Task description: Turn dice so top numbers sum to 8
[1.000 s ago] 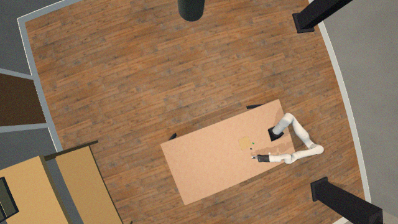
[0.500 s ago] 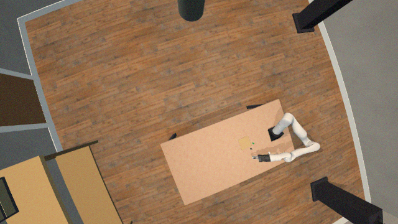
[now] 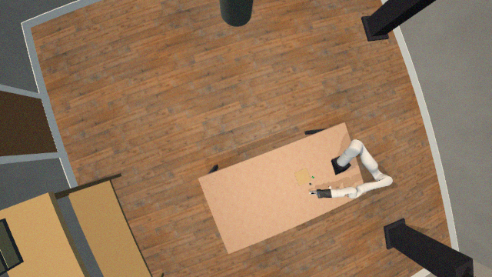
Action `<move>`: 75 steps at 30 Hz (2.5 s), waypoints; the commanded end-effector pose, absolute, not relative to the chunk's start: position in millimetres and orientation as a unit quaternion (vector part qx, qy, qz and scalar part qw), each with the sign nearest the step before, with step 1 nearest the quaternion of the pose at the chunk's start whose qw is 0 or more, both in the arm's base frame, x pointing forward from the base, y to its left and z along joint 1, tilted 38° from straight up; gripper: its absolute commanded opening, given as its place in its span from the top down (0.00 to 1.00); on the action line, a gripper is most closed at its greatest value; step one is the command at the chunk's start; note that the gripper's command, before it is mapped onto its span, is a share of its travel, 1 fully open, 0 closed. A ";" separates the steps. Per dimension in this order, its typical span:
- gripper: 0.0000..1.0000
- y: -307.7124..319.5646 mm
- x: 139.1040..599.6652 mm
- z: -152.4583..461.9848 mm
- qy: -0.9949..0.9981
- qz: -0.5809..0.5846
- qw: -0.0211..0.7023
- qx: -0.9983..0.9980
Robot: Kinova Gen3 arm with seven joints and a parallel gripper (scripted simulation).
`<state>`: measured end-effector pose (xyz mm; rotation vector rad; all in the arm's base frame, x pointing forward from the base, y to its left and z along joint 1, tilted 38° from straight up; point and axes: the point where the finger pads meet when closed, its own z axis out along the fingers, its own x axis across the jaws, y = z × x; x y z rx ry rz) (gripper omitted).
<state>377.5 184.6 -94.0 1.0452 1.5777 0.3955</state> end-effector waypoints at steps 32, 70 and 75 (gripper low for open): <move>0.66 165.1 382.5 -127.2 0.671 0.178 0.568 0.442; 0.66 161.6 383.0 -131.8 0.671 0.178 0.568 0.442; 0.66 159.6 383.3 -134.4 0.671 0.178 0.568 0.442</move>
